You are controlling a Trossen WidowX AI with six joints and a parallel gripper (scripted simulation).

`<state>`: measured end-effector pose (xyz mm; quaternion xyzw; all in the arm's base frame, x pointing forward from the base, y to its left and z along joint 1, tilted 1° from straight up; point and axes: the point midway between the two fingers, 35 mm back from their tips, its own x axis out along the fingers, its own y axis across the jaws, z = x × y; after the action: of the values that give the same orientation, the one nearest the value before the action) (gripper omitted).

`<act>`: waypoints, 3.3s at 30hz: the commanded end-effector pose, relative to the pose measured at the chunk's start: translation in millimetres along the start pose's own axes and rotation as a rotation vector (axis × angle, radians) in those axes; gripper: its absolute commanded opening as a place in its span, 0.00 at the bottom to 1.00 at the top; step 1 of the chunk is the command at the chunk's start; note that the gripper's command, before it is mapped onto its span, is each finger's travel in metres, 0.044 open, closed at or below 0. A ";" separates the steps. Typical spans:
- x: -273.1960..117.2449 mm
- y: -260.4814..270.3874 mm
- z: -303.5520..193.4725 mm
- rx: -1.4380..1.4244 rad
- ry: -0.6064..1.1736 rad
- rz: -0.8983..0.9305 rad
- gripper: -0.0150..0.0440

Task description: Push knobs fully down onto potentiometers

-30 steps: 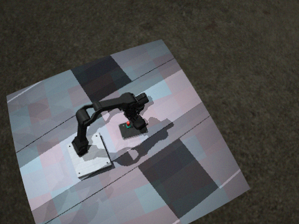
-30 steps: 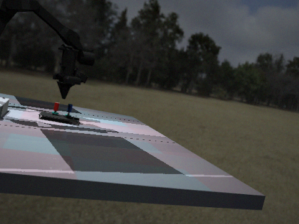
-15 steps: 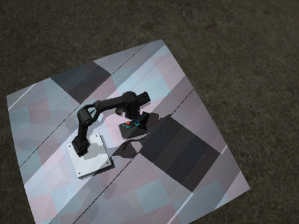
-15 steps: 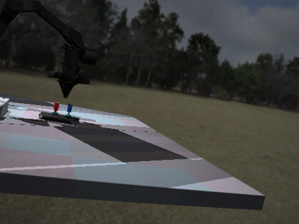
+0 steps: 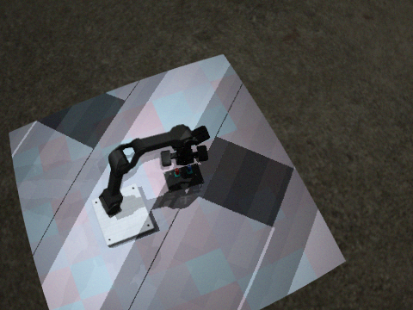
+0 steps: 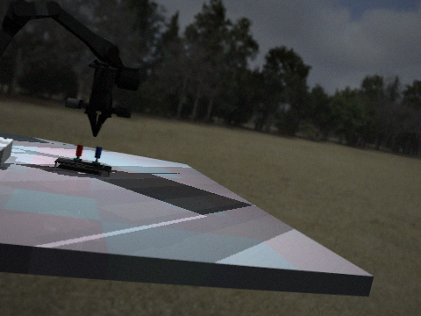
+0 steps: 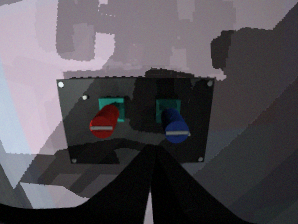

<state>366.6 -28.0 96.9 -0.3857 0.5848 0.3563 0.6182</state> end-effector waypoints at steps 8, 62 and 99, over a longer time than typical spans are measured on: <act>-3.3 -5.6 0.6 -0.352 0.005 0.007 0.25; 5.2 -19.8 1.7 -1.684 -0.009 0.044 0.25; 27.0 -19.0 1.1 -1.684 -0.009 0.044 0.25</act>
<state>387.1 -35.2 73.5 -0.7068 0.1280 0.6850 0.1217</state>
